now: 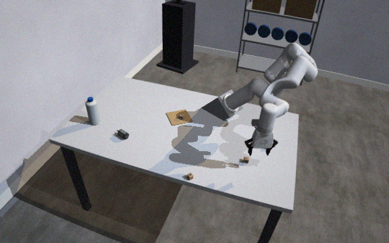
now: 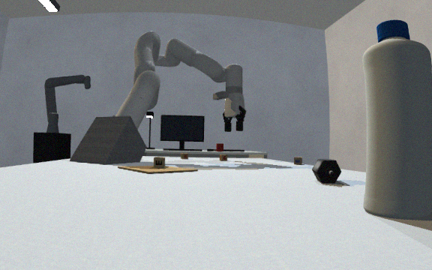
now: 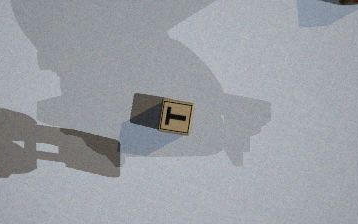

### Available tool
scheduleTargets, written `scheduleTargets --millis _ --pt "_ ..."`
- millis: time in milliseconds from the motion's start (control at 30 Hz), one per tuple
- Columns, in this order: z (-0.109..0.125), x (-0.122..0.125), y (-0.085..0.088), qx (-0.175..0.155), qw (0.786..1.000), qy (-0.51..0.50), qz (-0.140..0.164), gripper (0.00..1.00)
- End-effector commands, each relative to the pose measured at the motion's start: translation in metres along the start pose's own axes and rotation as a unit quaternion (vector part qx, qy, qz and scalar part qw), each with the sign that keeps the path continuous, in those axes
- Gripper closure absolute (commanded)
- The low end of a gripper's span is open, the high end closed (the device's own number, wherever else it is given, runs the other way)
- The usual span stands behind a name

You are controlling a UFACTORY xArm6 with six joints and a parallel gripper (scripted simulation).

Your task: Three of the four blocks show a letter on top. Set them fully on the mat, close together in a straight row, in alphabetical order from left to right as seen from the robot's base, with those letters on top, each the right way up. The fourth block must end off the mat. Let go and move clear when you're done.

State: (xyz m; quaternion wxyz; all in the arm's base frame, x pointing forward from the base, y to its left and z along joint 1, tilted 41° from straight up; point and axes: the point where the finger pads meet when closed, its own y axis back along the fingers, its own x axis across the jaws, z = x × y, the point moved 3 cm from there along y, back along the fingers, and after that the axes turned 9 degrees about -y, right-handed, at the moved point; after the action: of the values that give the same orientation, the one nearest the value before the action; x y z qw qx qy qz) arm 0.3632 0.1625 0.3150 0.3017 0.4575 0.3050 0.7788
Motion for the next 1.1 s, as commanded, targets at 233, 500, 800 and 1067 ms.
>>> scheduleTargets --millis 233,500,800,1067 --pt "0.001 0.000 0.001 -0.002 1.000 0.001 0.000 0.00" --pt "0.001 0.000 0.001 -0.002 1.000 0.001 0.000 0.00" --pt "0.011 -0.005 0.003 -0.001 1.000 0.001 -0.001 0.00" --pt "0.062 -0.044 0.008 0.001 1.000 0.001 -0.004 0.00"
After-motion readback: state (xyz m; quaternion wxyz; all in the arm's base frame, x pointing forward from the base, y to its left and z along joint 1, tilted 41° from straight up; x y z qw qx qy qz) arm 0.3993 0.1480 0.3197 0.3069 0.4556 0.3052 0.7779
